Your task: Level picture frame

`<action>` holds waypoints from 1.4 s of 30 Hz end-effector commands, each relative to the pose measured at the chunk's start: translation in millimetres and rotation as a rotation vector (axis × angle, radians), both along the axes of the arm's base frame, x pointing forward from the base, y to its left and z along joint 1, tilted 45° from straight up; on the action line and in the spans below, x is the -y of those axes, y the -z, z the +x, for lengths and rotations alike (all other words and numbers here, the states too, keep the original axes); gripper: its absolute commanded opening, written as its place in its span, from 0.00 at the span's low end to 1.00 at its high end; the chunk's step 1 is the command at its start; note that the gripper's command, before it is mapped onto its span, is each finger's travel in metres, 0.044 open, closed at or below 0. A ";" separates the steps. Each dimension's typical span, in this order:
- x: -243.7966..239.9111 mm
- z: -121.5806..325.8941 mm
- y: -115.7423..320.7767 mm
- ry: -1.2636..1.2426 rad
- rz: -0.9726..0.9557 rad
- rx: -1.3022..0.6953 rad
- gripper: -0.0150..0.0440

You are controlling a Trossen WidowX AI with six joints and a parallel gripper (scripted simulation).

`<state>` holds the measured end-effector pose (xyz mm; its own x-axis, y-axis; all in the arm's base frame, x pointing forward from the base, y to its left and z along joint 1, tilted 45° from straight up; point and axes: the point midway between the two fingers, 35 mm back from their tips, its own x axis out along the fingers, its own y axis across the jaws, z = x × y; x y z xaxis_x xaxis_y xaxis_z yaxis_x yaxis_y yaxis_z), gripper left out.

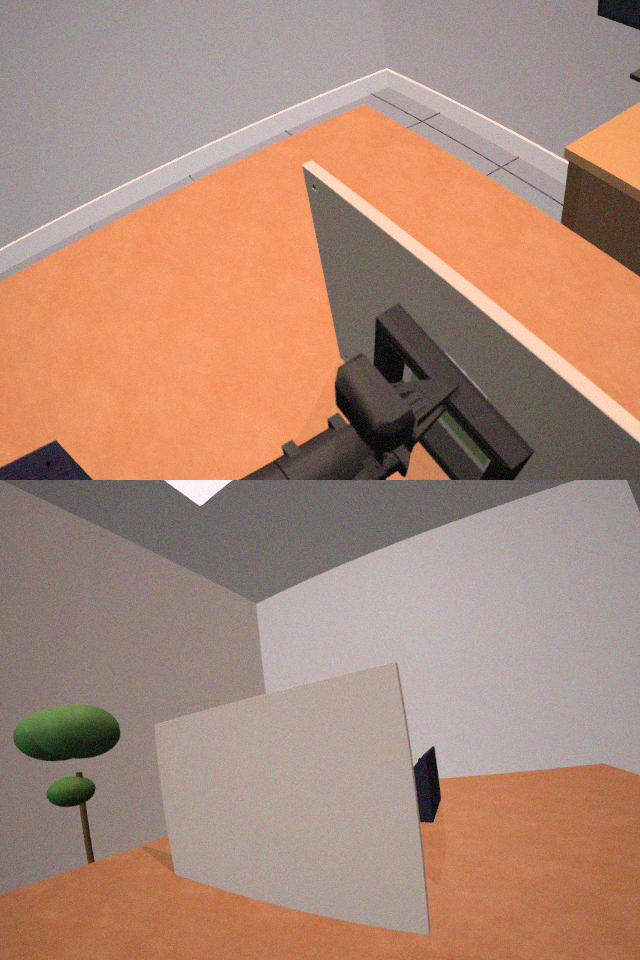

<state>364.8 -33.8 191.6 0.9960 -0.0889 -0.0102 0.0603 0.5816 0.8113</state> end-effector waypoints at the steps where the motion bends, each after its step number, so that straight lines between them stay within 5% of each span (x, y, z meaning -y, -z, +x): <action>1: -2.8 0.3 -0.6 -0.008 -0.003 0.005 0.25; 42: -3.4 0.4 6.4 -0.008 -0.003 0.005 0.25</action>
